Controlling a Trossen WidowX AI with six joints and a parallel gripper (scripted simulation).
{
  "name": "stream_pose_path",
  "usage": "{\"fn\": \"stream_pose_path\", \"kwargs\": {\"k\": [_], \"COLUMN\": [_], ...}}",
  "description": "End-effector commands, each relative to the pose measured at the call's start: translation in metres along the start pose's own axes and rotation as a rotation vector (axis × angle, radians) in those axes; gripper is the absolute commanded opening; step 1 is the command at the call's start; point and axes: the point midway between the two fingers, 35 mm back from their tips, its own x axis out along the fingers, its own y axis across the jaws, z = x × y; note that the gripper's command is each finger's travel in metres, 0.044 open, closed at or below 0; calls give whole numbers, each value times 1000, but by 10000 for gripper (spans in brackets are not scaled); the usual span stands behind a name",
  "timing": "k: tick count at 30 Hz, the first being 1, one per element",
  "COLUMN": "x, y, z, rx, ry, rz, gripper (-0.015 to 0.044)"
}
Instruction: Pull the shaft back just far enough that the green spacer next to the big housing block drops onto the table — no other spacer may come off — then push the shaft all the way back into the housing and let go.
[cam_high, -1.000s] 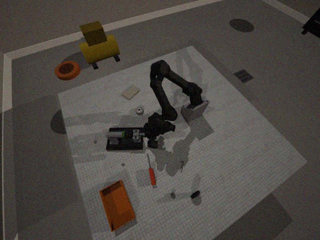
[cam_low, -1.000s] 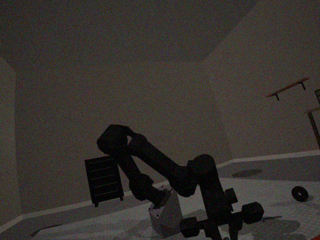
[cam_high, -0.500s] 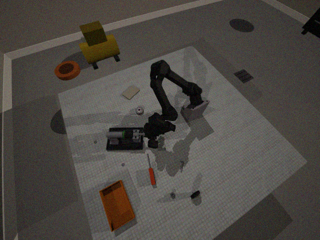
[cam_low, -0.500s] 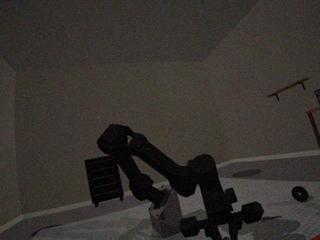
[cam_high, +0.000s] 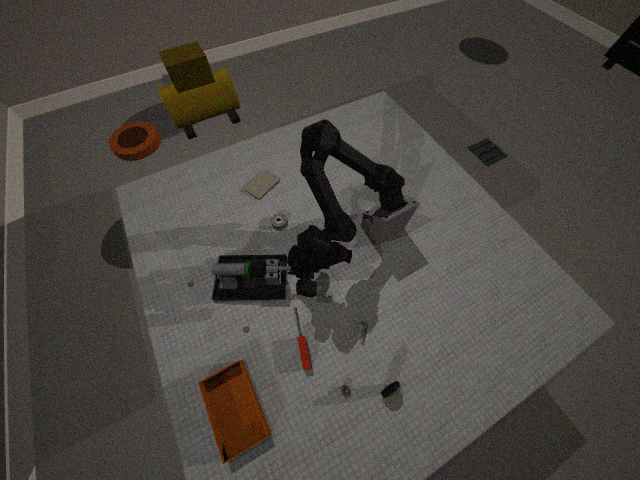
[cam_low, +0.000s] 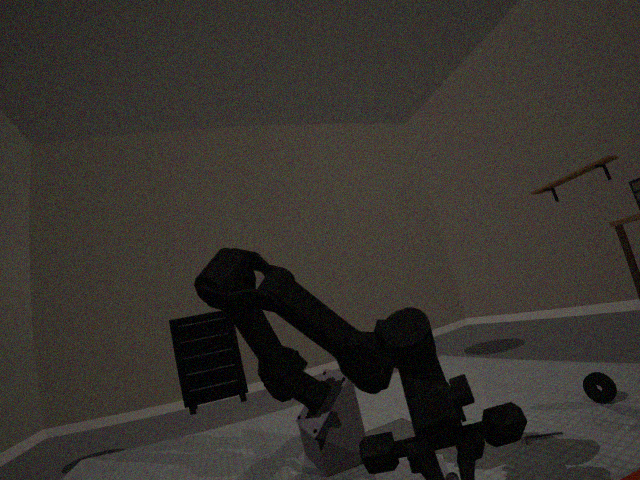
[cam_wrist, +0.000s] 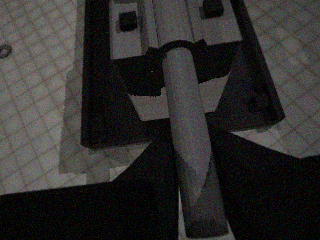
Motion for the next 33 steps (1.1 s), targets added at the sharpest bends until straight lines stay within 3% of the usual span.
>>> {"fn": "stream_pose_path", "kwargs": {"k": [1,33], "x": [-1,-3], "y": [0,0], "z": [-1,-4], "rx": [1,1], "ry": [1,2], "rz": [-1,-1], "gripper": [0,0]}}
